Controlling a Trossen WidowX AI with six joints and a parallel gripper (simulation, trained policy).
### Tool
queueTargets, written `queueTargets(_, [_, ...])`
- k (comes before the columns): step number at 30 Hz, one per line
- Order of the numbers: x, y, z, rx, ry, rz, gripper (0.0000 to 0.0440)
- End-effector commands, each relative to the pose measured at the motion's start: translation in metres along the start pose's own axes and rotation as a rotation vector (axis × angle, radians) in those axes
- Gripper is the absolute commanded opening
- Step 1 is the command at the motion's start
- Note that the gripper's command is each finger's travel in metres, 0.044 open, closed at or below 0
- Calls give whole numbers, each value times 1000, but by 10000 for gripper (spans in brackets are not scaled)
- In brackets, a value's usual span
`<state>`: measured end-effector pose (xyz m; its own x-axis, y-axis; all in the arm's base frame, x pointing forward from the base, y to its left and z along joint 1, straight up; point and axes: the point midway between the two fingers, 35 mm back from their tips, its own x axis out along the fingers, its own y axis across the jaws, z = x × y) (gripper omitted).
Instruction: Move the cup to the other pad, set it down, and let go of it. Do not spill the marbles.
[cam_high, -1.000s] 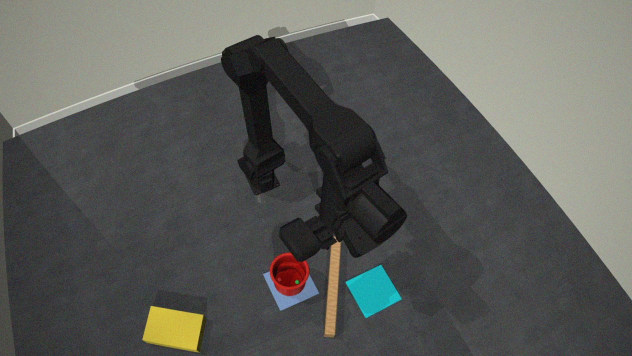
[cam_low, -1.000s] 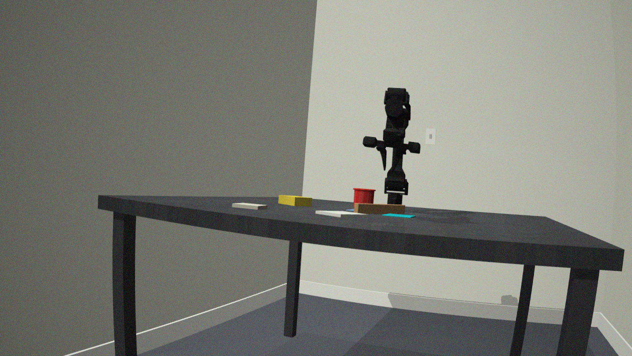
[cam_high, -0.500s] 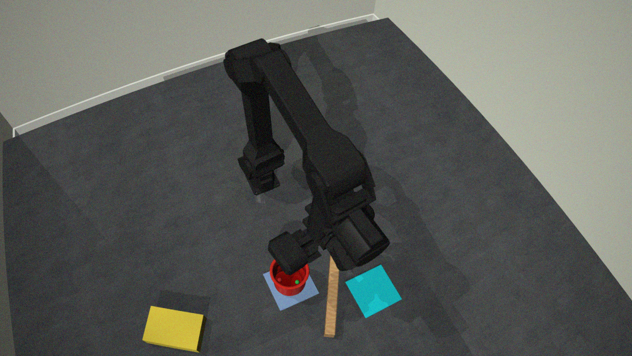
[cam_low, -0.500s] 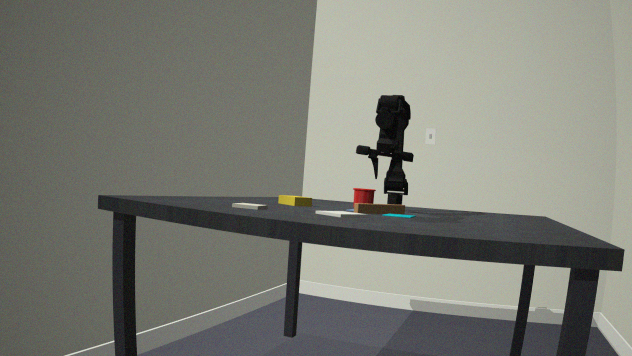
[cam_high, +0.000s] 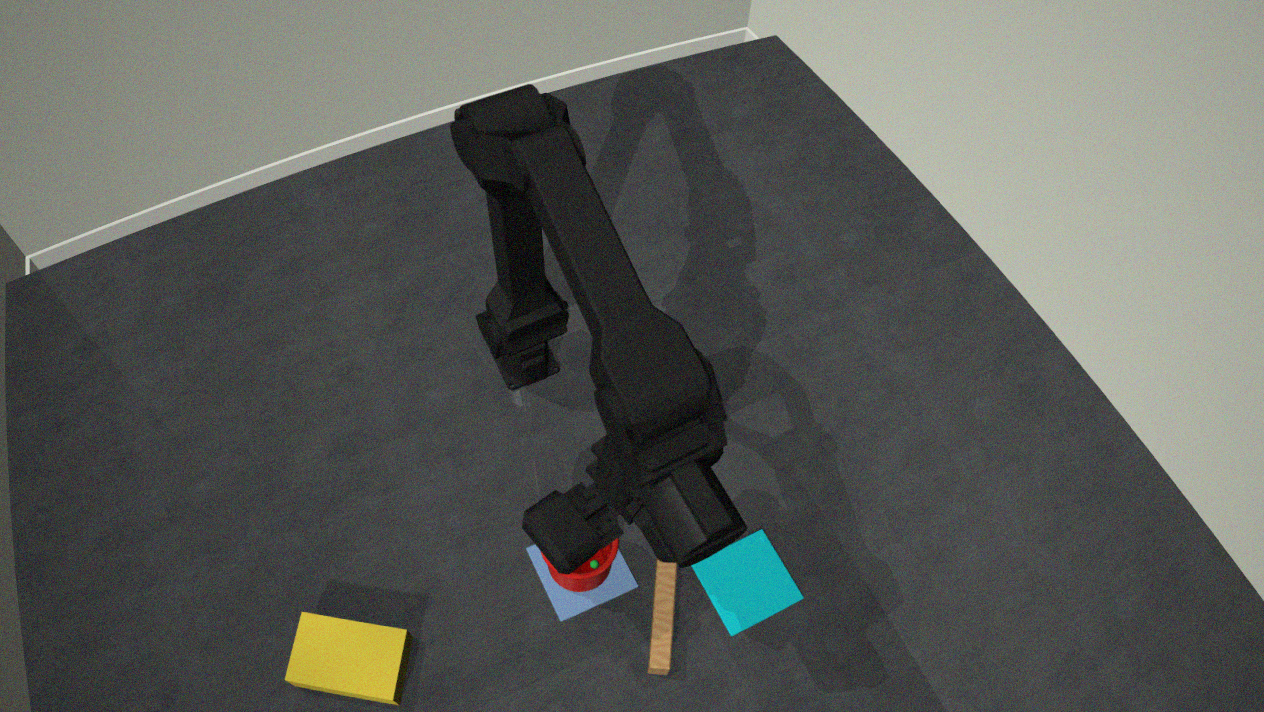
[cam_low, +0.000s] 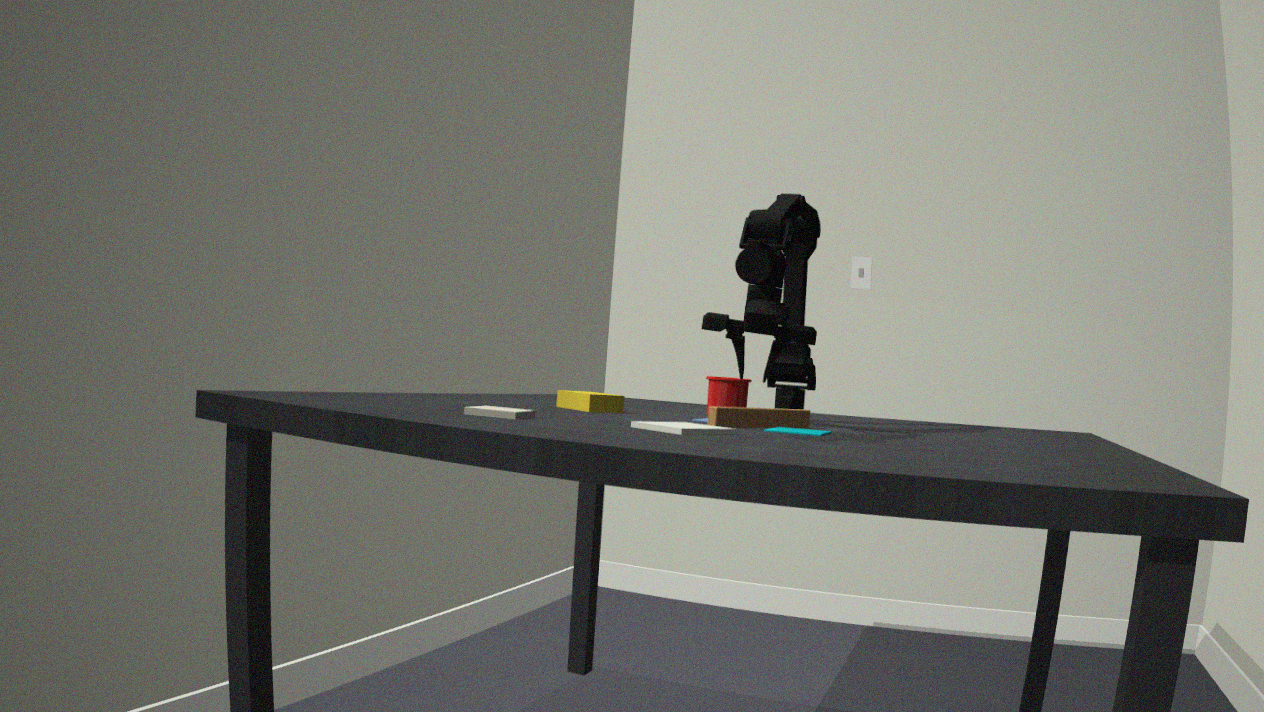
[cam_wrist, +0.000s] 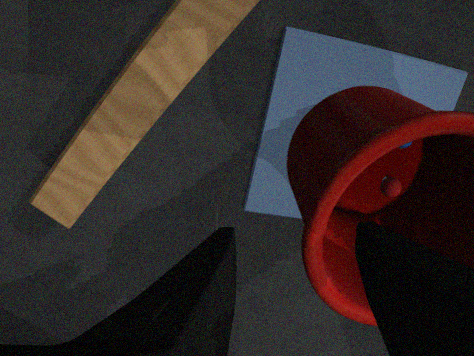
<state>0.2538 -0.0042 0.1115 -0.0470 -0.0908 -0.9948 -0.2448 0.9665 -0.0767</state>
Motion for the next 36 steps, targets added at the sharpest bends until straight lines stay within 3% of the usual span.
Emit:
queueTargets(1, [15,-3,-2,-29,24,3,170])
queueTargets(13, [56,-5,-4,-153,42,22,166])
queueTargets(20, [66,-8,-3,-256,35,22,1])
queueTargets(36, [34,-12,14,-372,-33,13,0])
